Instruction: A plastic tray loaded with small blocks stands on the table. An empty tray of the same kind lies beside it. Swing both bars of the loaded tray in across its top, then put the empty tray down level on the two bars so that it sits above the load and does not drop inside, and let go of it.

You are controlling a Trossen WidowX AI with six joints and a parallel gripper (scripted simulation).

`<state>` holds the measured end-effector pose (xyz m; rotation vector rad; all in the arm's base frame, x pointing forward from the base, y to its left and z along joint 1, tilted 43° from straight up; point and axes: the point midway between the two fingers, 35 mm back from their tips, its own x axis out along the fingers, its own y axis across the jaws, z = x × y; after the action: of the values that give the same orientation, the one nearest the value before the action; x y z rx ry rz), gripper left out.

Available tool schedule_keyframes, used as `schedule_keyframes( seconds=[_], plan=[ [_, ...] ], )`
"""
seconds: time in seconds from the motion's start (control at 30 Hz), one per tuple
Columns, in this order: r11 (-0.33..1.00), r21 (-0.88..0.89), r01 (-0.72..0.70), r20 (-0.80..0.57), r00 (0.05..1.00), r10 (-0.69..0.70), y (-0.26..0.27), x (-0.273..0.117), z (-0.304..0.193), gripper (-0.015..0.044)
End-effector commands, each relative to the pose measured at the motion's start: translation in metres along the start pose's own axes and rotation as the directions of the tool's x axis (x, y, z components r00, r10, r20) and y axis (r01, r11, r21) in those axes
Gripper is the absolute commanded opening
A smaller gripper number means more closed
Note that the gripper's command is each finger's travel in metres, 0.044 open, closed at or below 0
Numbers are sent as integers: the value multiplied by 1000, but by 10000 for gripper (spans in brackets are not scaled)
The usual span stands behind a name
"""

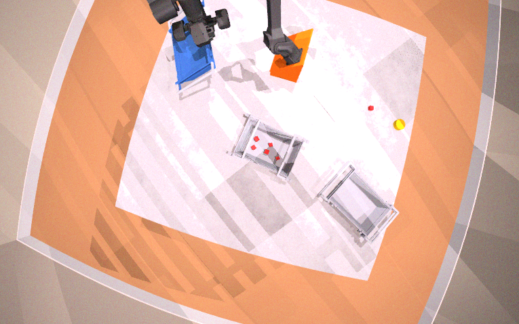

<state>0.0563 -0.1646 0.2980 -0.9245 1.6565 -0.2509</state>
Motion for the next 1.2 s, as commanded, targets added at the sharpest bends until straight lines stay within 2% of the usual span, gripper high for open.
schedule_keyframes(
  seconds=[0.0,0.63,1.17],
  plan=[
    [1000,8,17,1,1000,-17,-3,-4,-1,0],
    [1000,3,15,4,1000,-15,-4,-3,1,0],
    [991,-126,-41,63,997,49,-26,13,56,0]
  ],
)
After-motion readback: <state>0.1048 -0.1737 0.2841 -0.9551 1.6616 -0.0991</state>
